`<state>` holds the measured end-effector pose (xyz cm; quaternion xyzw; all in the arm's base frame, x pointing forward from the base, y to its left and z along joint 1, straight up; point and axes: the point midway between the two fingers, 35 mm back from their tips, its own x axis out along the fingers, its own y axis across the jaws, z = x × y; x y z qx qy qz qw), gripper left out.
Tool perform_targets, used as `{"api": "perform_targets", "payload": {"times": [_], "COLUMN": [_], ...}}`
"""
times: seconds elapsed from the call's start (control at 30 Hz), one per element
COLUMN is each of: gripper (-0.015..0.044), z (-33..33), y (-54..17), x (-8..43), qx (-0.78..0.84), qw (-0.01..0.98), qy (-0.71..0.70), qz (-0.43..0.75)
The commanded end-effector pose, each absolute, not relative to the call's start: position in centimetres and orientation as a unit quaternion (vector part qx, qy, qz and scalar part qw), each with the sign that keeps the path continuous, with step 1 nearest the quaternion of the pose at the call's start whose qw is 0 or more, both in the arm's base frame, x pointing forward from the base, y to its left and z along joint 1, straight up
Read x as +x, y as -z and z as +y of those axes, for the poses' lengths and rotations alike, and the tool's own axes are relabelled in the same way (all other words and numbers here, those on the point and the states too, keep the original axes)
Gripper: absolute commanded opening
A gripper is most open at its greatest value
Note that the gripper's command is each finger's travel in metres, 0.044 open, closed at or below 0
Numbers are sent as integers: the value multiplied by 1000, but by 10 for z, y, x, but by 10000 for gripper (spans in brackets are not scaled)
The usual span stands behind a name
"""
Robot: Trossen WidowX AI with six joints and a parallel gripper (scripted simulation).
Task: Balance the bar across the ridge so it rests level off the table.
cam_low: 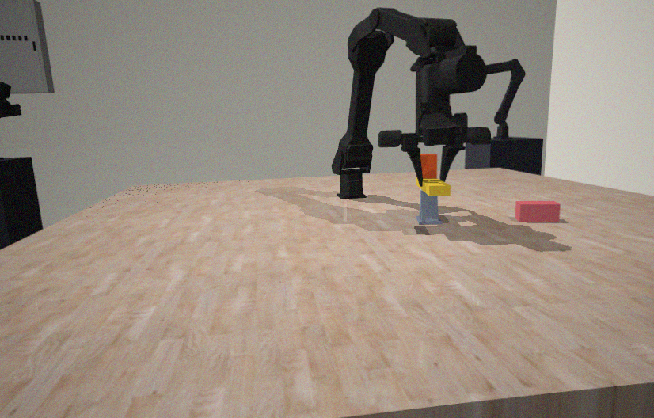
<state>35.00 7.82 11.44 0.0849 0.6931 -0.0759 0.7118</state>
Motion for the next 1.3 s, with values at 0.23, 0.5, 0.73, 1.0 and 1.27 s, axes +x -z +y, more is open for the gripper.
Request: {"api": "perform_targets", "payload": {"times": [0.23, 0.5, 0.73, 1.0, 1.27], "gripper": [0, 0, 0, 0, 0], "z": [78, 78, 78, 78, 78], "y": [-113, -112, -112, -111, -110], "x": [350, 350, 350, 351, 351], "qx": [86, 86, 86, 86, 86], "qw": [712, 712, 712, 712, 712], "qy": [79, 79, 79, 79, 79], "qz": [692, 692, 692, 692, 692]}}
